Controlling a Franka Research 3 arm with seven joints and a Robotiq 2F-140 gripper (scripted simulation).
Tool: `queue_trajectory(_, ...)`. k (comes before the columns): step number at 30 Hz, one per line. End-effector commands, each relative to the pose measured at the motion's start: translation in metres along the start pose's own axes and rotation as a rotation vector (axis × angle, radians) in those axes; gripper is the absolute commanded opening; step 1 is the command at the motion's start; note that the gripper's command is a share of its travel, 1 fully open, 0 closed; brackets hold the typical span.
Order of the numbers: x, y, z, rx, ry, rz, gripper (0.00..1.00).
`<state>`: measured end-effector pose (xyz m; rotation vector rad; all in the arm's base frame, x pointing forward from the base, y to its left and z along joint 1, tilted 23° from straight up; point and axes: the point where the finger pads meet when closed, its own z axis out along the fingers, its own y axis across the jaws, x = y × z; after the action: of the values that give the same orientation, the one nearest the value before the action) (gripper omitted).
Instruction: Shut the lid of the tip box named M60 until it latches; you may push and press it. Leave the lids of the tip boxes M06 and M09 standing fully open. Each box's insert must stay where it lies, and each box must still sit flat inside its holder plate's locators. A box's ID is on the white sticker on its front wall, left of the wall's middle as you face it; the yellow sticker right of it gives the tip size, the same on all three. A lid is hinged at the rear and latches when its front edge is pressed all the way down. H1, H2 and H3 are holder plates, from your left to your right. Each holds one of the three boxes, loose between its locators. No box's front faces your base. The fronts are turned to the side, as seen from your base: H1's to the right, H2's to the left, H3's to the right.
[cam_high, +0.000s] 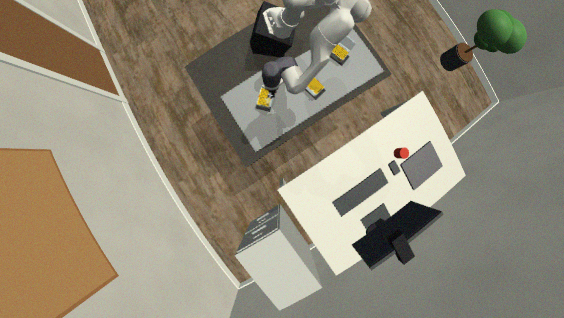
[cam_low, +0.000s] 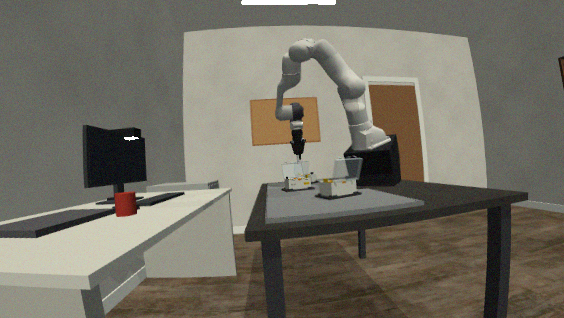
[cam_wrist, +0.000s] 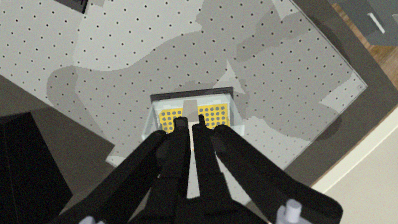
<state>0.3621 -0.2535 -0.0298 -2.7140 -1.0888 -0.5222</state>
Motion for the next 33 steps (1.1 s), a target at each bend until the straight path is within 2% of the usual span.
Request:
queue_trajectory(1,-0.004,0.0,-0.001,0.002,0.003,-0.02,0.0)
queue_trajectory(33,-0.035,0.001,-0.005,0.002,0.003,-0.02,0.0)
